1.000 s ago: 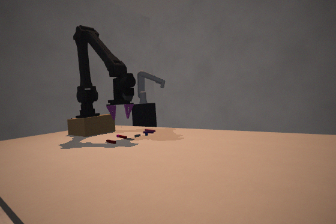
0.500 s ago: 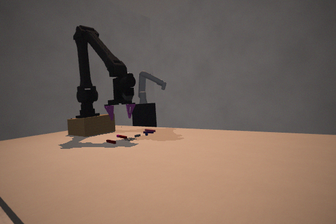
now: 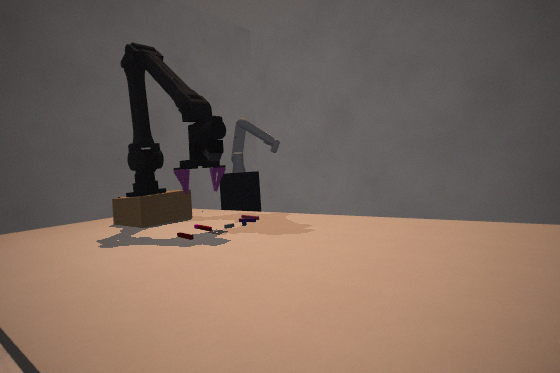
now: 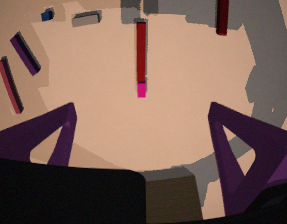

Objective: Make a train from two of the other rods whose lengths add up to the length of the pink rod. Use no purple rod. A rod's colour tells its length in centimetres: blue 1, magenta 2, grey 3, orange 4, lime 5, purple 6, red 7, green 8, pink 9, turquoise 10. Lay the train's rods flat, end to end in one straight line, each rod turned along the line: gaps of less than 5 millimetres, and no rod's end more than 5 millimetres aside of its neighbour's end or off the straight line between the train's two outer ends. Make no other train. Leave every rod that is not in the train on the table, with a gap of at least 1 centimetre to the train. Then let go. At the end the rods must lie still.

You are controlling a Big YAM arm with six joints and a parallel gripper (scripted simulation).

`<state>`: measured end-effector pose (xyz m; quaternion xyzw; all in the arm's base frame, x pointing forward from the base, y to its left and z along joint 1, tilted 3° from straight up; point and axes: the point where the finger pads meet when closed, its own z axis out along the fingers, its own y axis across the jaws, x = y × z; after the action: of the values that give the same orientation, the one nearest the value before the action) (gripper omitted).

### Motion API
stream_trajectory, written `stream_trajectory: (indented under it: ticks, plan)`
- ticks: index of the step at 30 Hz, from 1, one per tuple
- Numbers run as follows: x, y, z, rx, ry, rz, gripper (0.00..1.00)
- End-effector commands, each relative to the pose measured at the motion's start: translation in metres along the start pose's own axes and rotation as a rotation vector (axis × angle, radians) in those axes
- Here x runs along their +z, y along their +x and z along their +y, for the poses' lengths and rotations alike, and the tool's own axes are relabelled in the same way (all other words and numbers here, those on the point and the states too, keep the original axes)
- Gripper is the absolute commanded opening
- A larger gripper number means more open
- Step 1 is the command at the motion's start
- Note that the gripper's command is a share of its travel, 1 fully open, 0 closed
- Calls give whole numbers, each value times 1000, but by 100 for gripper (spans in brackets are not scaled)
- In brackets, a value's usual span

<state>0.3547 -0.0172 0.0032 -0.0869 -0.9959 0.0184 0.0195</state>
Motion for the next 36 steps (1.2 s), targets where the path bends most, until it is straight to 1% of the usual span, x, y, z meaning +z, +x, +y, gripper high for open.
stream_trajectory:
  ticks: [1,7,10,12,13,15,17,19,20,22,36]
  plan:
    - [-45,-24,6,8,-11,-78,100]
    - [-84,-23,6,6,-12,-81,100]
    - [-99,-22,5,9,-12,-82,100]
    - [-99,-22,5,9,-12,-82,100]
    - [-77,-4,3,7,-1,-12,100]
    - [-100,-20,6,7,-9,-61,100]
    - [-111,-21,5,8,-13,-83,100]
    - [-112,-21,5,10,-13,-83,100]
    - [-105,-14,4,9,-9,-64,100]
    - [-97,-10,3,8,-7,-47,100]
    - [-97,-10,3,8,-7,-47,100]
